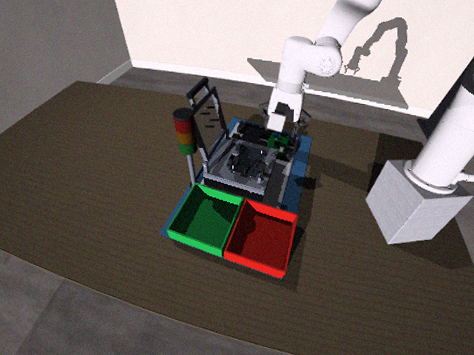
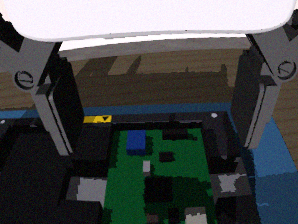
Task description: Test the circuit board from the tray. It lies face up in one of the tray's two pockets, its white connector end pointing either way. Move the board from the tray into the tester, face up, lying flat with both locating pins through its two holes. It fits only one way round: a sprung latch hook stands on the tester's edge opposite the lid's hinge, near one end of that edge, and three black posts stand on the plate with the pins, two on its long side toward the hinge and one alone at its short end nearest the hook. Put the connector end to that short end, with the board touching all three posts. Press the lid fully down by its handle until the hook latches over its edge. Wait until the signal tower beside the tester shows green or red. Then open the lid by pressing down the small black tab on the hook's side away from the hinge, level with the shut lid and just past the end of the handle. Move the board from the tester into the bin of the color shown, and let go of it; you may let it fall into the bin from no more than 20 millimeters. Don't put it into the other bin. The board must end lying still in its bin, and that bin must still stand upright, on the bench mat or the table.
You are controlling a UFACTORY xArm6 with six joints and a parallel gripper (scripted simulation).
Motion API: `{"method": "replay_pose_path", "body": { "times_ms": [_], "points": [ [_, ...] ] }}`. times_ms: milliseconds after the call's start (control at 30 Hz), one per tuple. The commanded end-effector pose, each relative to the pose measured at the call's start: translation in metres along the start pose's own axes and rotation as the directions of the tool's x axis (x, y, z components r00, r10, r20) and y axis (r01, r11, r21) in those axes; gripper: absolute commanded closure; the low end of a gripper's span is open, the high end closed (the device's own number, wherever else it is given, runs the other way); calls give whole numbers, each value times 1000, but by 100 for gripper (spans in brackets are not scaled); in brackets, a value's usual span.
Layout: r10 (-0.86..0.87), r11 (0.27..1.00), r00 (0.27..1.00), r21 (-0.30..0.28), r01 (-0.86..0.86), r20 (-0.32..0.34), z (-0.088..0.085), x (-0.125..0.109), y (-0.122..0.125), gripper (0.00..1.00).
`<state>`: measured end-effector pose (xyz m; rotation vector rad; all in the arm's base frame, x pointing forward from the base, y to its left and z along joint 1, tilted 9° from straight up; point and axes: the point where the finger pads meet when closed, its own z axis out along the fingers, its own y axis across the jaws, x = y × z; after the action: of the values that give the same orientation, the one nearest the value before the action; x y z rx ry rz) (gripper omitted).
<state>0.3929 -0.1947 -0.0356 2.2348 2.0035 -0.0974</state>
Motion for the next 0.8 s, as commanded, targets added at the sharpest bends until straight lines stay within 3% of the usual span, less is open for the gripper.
{"method": "replay_pose_path", "body": {
  "times_ms": [0,533,767],
  "points": [
    [0,1000,1000,-3,0,1,1,-1,1,0],
    [0,1000,1000,-3,0,1,34,-1,2,0],
    [0,1000,1000,-3,0,1,39,-1,2,0]
  ]
}}
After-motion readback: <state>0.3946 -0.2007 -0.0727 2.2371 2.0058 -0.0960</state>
